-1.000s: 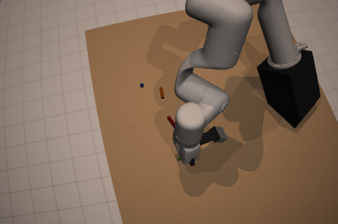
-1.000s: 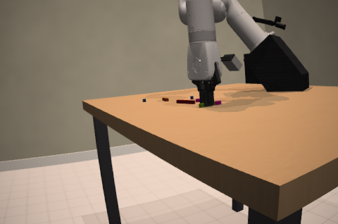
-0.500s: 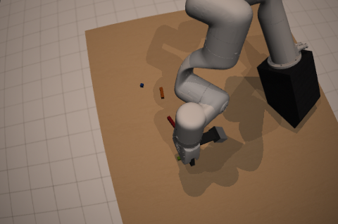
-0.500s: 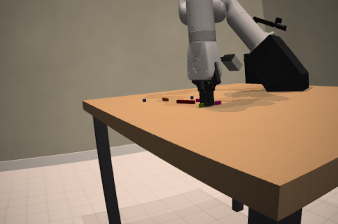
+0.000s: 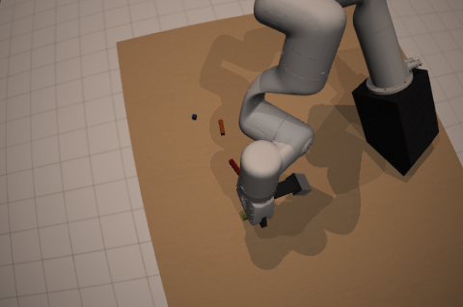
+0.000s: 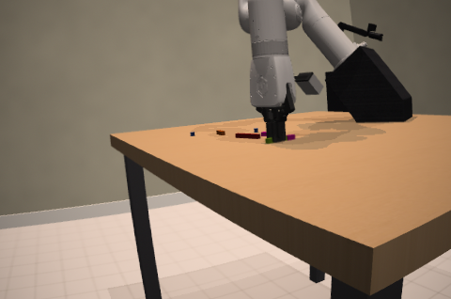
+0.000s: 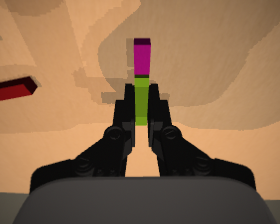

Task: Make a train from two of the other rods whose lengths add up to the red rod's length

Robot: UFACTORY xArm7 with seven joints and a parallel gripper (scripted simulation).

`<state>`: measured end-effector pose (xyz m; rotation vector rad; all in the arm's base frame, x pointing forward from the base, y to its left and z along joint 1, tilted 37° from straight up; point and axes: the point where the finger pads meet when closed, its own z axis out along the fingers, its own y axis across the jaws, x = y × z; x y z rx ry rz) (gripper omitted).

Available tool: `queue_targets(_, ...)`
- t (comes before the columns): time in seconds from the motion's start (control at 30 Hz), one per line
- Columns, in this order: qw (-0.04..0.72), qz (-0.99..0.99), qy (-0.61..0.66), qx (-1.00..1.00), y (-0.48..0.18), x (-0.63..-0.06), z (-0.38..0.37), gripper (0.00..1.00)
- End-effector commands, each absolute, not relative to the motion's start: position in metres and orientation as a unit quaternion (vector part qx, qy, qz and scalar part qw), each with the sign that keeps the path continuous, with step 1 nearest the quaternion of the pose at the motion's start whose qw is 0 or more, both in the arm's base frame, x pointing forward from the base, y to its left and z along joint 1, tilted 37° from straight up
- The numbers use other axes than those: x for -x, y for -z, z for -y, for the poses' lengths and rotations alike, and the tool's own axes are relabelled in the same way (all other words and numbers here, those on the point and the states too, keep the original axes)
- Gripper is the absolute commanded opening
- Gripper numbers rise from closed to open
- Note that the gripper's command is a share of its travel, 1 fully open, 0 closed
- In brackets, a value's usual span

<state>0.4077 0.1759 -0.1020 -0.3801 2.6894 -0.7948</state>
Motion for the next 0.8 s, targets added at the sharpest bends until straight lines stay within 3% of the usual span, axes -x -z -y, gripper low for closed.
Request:
queue_targets(0.0, 0.156, -0.939, 0.276, 0.133, 0.1014, -0.4081, -0.1779, 0.08)
queue_targets(0.33, 0.156, -0.939, 0.276, 0.133, 0.1014, -0.4081, -0.1779, 0.24)
queue_targets(0.77, 0.156, -0.939, 0.276, 0.133, 0.1008, -0.4078, -0.1782, 0.24)
